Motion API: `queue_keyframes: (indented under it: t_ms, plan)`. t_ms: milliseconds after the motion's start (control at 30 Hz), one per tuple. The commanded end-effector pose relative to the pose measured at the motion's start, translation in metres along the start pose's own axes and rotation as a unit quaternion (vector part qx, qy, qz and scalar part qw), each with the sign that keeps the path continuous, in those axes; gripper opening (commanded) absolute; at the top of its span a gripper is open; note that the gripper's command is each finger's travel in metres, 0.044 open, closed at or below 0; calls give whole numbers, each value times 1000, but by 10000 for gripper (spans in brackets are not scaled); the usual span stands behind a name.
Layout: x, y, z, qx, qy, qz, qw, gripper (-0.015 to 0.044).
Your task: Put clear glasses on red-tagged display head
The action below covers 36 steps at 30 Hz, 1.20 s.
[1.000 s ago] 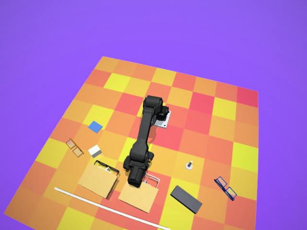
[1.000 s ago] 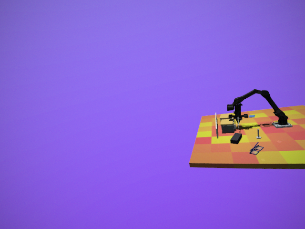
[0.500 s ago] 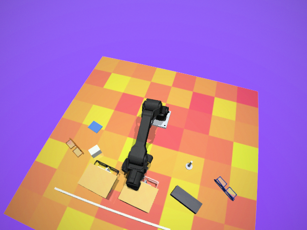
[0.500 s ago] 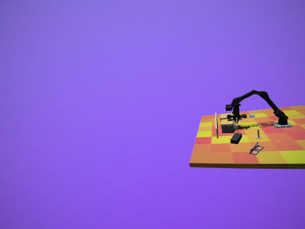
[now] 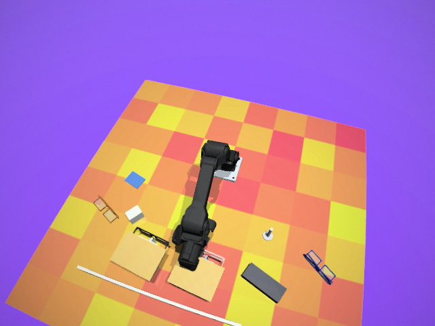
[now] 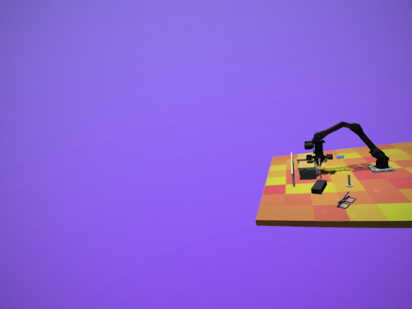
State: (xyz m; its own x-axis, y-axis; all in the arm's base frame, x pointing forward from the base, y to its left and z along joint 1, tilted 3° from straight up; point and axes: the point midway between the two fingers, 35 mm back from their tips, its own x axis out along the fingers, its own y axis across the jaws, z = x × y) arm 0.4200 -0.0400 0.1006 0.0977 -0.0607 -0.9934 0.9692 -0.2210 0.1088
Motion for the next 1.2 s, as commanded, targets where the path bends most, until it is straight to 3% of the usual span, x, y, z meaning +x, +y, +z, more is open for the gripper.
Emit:
queue_keyframes:
  t_ms: [0,267,400,700,933,1167]
  plan:
    - [2,0,0,-2,2,1,1000,0]
    - [5,0,0,-2,2,1,1000,0]
    - [4,0,0,0,0,1,1000,105]
    - [3,0,0,0,0,0,1000,108]
    - [-30,2,0,-2,-4,-22,1000,108]
    - [-33,-5,0,-2,-4,-24,1000,108]
